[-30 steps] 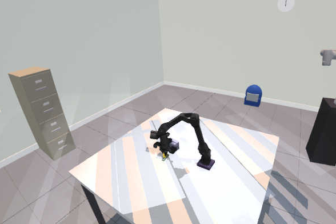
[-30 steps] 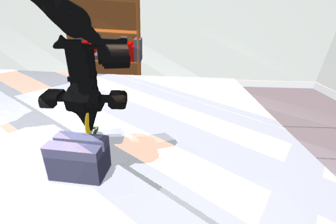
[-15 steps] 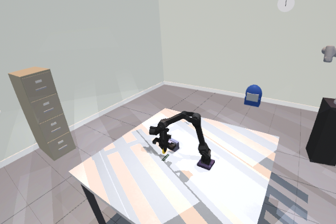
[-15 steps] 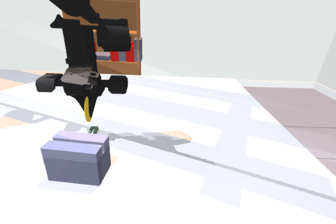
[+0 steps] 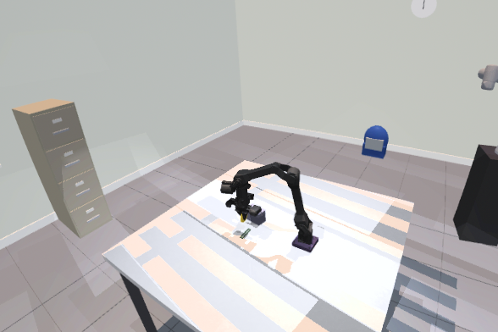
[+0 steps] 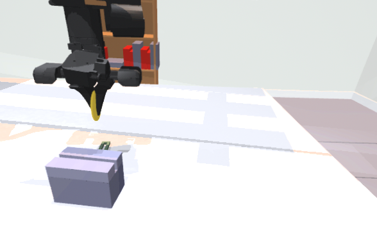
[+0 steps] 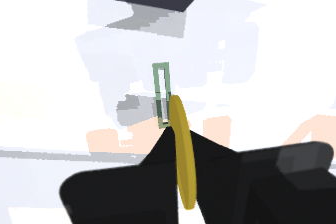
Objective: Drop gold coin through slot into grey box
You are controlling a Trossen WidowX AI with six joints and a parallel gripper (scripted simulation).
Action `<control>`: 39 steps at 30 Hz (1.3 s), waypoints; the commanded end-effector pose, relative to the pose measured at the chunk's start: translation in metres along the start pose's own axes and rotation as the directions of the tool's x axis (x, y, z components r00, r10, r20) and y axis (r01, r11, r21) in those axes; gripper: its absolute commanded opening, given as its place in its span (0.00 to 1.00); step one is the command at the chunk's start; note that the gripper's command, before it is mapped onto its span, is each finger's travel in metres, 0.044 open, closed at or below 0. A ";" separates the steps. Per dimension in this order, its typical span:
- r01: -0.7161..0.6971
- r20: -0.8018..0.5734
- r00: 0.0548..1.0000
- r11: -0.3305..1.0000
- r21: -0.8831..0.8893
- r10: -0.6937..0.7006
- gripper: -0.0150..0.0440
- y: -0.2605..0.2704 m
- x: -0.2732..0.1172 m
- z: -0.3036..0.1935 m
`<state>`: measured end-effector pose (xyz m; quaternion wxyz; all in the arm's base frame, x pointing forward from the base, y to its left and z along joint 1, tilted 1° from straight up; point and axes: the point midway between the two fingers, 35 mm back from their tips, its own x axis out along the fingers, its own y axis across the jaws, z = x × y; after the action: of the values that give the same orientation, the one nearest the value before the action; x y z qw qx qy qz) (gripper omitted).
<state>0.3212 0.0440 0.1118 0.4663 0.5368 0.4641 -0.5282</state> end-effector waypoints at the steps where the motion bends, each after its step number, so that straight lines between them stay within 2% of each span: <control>1: -0.004 -0.003 1.000 1.000 0.001 0.004 0.25 0.000 -0.009 0.000; 10: -0.005 -0.004 1.000 0.967 -0.254 0.004 0.25 -0.001 -0.009 0.001; 19: -0.006 -0.003 1.000 0.844 -0.536 0.004 0.25 -0.002 -0.010 0.002; 28: -0.005 -0.003 1.000 0.641 -0.768 0.004 0.25 -0.003 -0.010 0.003; 39: -0.004 -0.003 1.000 0.311 -0.950 0.004 0.25 -0.004 -0.010 0.004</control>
<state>0.3187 0.0405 0.1231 0.6868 0.1999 0.6723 -0.1908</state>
